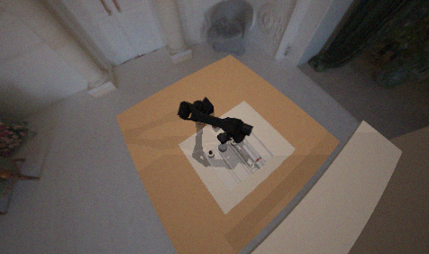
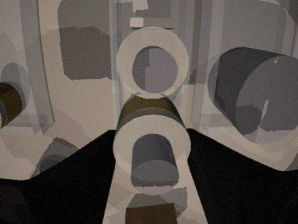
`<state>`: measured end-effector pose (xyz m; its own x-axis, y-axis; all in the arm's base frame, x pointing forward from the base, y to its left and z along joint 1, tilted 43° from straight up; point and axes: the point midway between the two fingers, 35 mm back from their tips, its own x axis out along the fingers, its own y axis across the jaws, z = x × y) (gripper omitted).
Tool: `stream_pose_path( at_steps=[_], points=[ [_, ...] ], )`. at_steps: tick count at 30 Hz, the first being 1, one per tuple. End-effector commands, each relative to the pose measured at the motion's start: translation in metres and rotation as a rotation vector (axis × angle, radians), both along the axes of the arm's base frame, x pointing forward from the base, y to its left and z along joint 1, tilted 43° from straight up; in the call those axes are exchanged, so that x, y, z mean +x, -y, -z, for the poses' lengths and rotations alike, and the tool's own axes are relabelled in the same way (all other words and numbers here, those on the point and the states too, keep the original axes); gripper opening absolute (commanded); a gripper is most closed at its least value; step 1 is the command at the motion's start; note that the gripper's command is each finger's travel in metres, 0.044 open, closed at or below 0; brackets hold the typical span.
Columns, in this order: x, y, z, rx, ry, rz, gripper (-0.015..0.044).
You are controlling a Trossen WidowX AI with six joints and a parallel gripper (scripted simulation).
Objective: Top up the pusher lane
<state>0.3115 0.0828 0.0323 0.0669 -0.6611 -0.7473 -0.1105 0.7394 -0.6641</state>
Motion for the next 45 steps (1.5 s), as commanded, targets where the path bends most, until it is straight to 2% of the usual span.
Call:
stream_pose_path(
  at_steps=[1,45],
  points=[
    [0.0087,-0.002,-0.0027,-0.004,0.023,-0.01,0.0],
    [0.0137,-0.0036,-0.0044,-0.004,0.024,-0.01,0.0]
  ],
)
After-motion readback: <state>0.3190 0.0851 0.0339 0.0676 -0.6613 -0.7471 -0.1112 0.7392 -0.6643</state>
